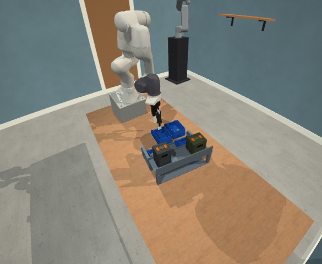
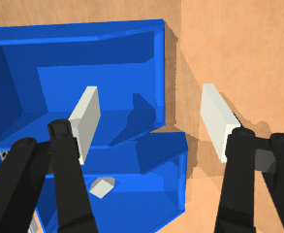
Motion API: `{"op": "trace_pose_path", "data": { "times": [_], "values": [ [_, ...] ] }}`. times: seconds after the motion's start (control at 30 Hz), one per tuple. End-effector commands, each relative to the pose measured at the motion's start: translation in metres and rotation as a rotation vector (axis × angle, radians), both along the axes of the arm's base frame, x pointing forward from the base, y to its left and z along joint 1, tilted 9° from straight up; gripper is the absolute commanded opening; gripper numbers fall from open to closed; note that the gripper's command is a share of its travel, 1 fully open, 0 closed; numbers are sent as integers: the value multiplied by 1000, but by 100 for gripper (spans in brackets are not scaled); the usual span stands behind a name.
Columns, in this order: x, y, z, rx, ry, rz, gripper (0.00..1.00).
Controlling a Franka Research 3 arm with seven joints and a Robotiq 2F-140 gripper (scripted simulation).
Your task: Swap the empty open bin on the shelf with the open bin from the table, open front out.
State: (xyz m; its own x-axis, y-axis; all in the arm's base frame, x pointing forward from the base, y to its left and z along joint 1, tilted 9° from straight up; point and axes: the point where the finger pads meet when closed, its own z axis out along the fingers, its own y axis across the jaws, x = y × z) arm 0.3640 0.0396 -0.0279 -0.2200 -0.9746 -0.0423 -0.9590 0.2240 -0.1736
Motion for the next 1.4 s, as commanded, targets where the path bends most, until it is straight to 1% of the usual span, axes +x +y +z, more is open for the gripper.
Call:
{"op": "trace_pose_path", "data": {
  "times": [0.0, 0.67, 1.37],
  "values": [
    [-7, -2, 2, -12, 20, 12, 57],
    [-9, -2, 13, -13, 19, 12, 57],
    [-10, -2, 19, -13, 20, 12, 57]
  ]
}}
